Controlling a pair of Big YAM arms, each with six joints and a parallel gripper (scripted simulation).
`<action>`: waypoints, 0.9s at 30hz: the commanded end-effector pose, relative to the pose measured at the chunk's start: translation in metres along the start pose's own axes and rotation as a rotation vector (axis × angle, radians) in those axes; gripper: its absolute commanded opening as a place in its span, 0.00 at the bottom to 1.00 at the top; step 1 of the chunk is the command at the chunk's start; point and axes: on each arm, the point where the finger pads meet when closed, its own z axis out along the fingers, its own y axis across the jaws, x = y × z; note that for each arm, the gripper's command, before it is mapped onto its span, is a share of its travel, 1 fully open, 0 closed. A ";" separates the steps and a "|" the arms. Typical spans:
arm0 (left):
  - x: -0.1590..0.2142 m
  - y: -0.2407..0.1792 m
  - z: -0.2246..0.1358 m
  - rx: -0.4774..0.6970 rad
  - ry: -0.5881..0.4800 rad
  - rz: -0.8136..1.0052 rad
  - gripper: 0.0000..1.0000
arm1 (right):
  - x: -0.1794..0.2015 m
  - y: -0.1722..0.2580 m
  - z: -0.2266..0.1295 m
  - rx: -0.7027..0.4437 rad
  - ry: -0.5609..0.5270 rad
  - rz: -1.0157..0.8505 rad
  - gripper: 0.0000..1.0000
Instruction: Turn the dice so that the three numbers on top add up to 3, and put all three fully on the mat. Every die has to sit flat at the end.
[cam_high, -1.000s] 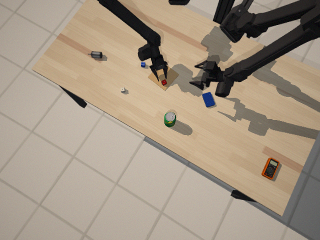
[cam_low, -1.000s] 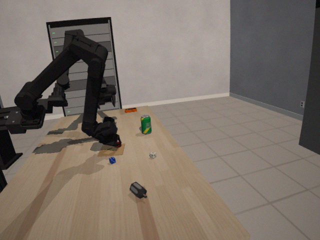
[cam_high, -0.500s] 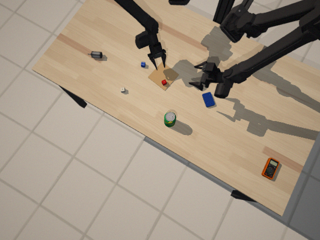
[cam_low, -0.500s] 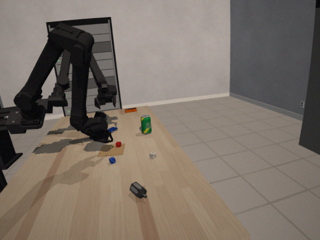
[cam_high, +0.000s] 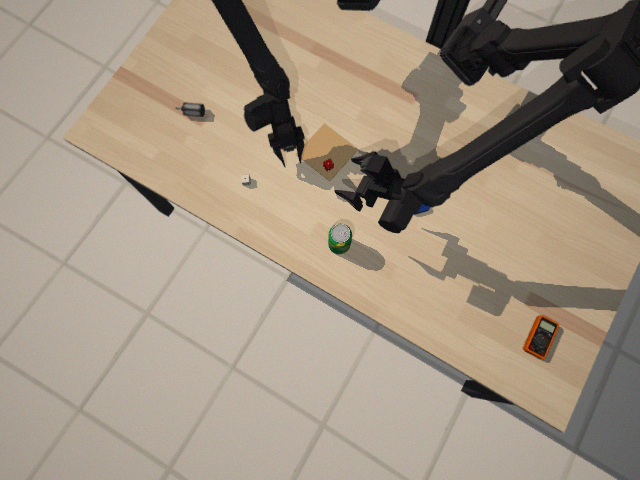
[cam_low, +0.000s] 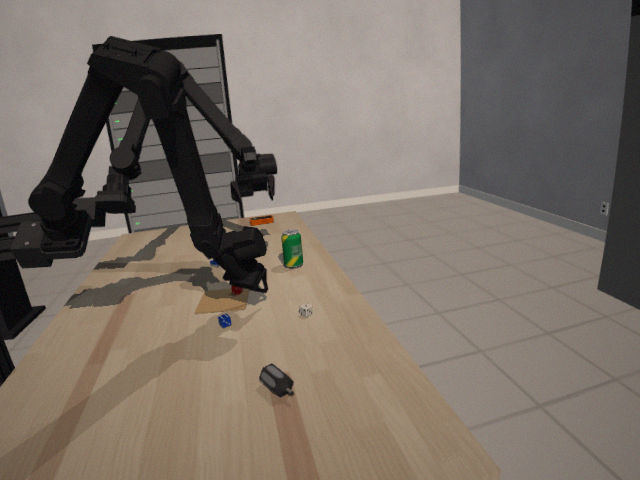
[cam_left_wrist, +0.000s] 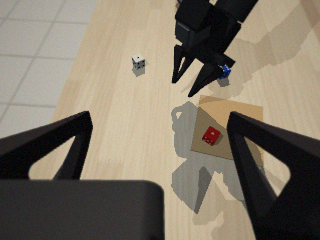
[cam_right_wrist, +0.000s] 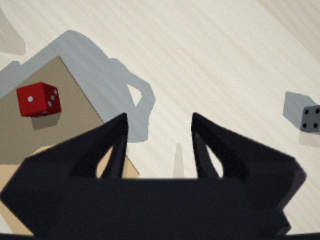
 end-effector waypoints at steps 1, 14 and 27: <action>-0.038 0.046 0.033 0.096 -0.002 0.017 1.00 | -0.017 -0.019 0.016 -0.050 0.105 0.047 0.49; -0.084 0.089 0.055 0.147 0.006 0.147 1.00 | -0.027 -0.067 0.020 -0.056 0.397 0.091 0.49; -0.102 0.095 0.066 0.161 -0.009 0.190 1.00 | -0.002 -0.153 0.003 0.074 0.643 0.191 0.49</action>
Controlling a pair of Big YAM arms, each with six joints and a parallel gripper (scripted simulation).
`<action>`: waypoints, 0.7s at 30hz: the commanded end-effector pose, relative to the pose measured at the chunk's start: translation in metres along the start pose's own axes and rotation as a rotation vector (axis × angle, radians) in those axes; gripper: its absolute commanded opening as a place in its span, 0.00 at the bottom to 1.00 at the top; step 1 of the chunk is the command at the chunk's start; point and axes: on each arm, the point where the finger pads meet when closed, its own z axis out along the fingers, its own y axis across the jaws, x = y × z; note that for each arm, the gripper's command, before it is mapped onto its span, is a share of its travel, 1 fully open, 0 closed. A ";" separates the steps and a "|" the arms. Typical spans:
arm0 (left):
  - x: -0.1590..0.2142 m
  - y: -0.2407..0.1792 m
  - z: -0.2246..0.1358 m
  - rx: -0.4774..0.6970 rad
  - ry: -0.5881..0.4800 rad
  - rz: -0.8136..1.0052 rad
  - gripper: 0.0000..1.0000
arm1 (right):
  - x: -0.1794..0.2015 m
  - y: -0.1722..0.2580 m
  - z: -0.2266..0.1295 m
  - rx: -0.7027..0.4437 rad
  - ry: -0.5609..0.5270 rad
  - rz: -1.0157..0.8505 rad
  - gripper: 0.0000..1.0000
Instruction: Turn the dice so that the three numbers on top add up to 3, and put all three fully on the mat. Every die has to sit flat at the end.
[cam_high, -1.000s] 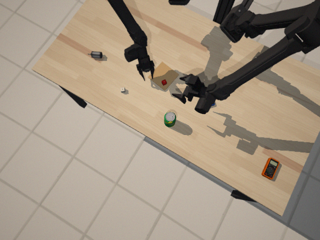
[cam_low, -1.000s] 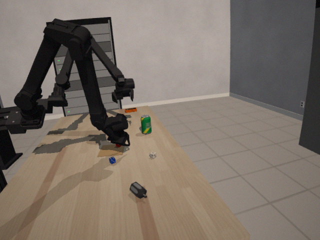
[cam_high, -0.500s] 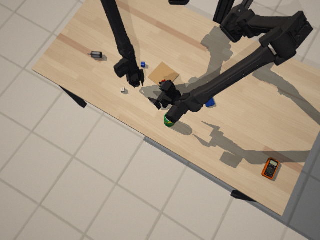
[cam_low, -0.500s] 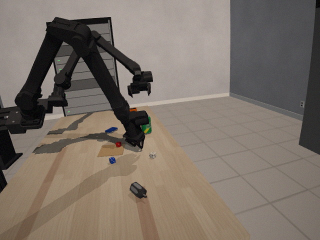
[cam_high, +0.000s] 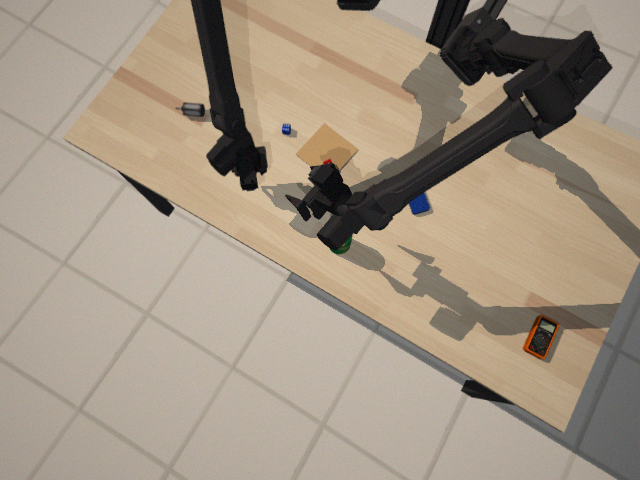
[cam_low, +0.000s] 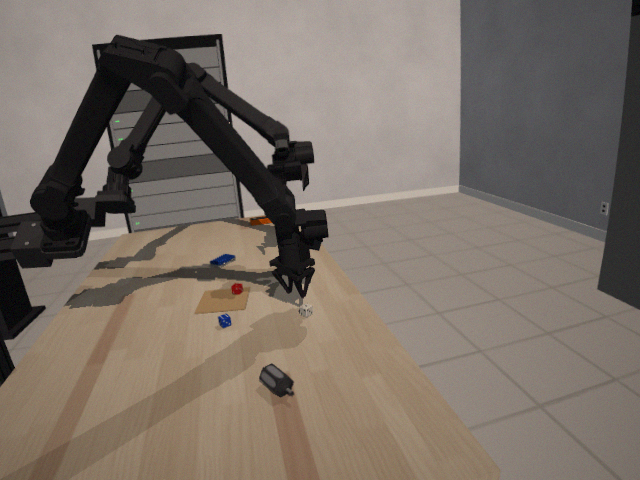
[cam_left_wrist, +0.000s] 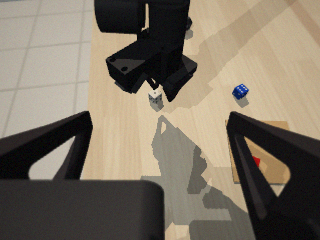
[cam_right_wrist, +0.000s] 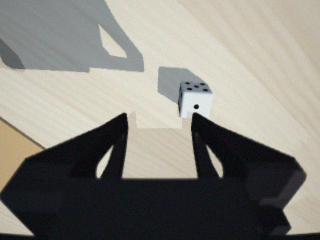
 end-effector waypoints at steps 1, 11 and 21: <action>-0.036 0.021 -0.005 -0.019 -0.010 0.088 1.00 | 0.001 -0.037 0.009 0.013 0.068 0.080 0.49; -0.036 0.021 -0.005 -0.019 -0.010 0.085 1.00 | 0.002 -0.041 0.036 0.028 0.062 0.073 0.49; -0.036 0.021 -0.005 -0.019 -0.010 0.085 1.00 | 0.001 -0.046 0.044 0.017 0.069 0.062 0.48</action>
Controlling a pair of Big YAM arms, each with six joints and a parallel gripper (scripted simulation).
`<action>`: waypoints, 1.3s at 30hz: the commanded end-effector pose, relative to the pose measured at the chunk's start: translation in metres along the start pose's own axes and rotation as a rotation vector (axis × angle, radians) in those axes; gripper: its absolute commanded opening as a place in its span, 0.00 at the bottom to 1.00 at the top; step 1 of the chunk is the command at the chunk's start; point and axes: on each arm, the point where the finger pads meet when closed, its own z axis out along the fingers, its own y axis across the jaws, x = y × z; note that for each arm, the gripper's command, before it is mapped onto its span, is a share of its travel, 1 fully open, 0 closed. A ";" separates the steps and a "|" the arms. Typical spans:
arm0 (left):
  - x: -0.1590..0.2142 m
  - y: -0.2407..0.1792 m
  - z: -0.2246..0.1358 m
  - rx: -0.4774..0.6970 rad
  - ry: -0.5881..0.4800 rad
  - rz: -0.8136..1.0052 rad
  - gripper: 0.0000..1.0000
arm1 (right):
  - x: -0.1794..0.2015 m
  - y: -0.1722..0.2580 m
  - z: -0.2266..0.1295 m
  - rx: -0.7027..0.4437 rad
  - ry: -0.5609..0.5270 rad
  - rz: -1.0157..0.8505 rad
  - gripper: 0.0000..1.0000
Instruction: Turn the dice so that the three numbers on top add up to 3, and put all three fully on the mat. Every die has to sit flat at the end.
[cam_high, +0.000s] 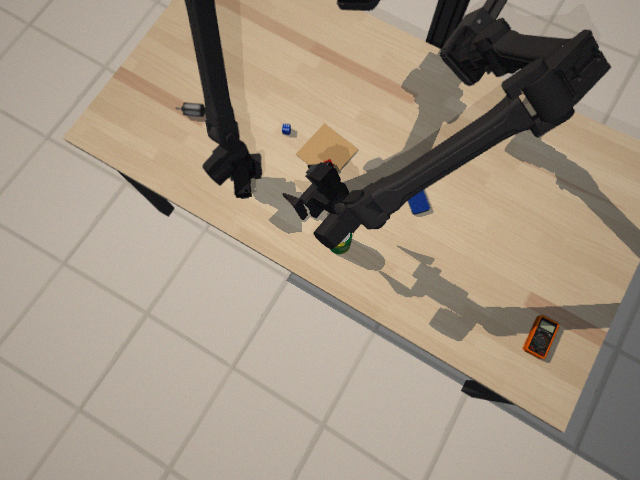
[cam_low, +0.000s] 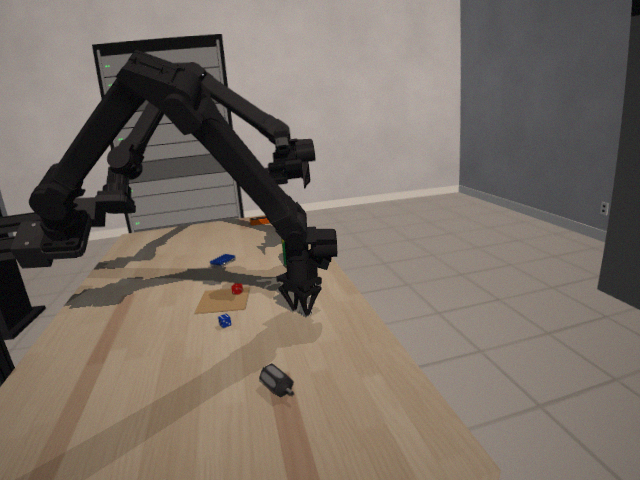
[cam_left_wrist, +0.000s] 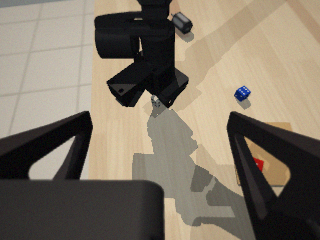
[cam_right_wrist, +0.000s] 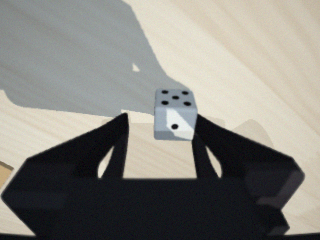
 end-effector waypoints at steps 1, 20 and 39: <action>-0.027 0.019 -0.007 -0.022 -0.009 0.063 1.00 | -0.018 -0.024 -0.002 0.020 -0.023 0.009 0.49; -0.027 0.019 -0.007 -0.022 -0.009 0.063 1.00 | -0.018 -0.021 -0.007 0.035 -0.040 0.017 0.17; -0.012 0.008 -0.024 -0.024 0.008 0.047 1.00 | -0.002 0.033 -0.089 0.046 -0.054 0.009 0.20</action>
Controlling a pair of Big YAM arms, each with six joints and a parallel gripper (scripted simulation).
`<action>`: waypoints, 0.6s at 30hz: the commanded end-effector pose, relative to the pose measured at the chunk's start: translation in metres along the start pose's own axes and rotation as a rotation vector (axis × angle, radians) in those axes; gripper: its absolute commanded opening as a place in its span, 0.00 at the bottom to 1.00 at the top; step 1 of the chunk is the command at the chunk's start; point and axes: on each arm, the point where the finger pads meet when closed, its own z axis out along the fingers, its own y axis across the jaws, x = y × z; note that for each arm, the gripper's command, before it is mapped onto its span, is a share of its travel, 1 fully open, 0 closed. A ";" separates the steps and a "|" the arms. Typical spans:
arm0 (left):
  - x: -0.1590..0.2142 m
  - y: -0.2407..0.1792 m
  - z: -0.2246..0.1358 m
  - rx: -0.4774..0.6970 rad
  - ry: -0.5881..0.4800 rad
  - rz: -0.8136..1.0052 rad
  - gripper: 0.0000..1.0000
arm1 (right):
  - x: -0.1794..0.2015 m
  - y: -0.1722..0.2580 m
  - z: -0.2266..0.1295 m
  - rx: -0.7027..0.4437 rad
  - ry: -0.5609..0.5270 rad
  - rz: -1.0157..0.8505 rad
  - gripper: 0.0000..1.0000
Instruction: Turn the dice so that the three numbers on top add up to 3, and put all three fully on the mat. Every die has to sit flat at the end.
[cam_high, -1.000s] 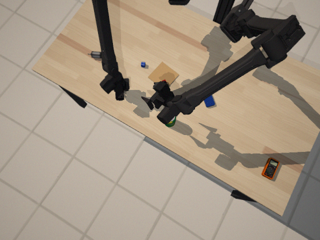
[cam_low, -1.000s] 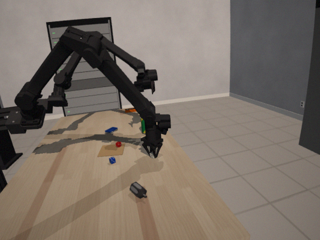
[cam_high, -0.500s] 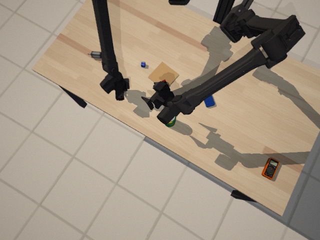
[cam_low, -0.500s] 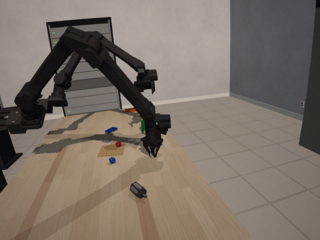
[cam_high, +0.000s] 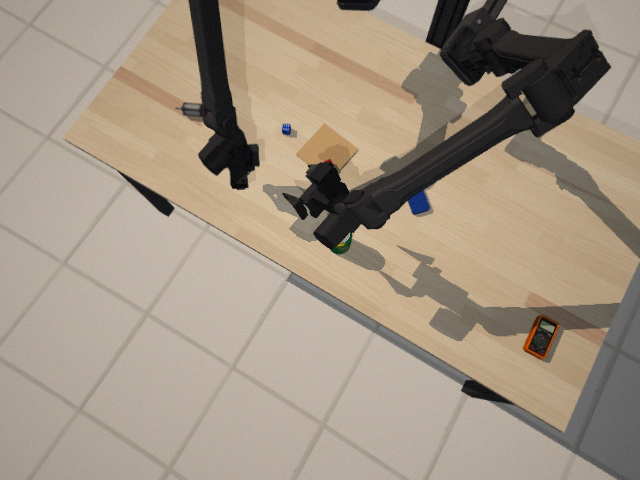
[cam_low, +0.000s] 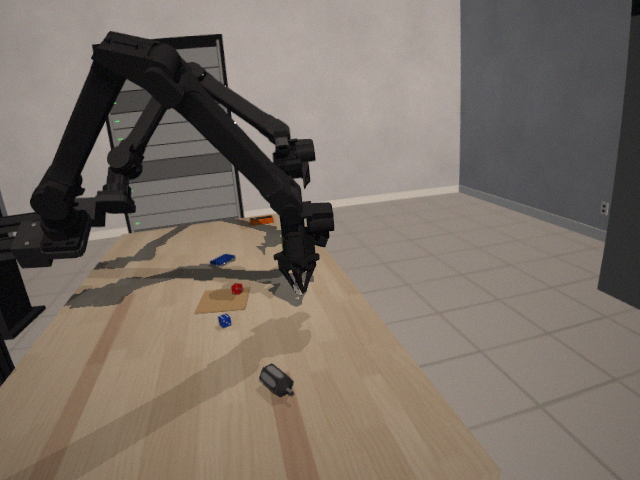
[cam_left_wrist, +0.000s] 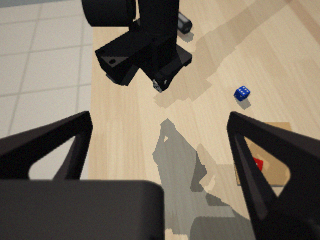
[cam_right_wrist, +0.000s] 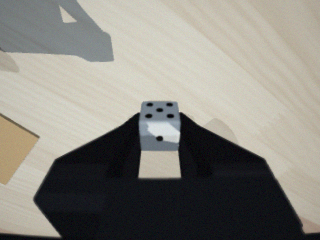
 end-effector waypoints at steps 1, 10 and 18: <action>-0.007 -0.001 -0.024 -0.006 0.011 0.042 1.00 | 0.001 0.040 -0.029 0.016 -0.025 -0.020 0.20; 0.008 -0.060 -0.038 0.145 0.039 0.077 1.00 | 0.038 0.140 -0.014 -0.002 -0.004 -0.198 0.20; 0.017 -0.105 -0.054 0.245 0.051 0.099 1.00 | 0.063 0.195 0.003 -0.009 0.007 -0.291 0.20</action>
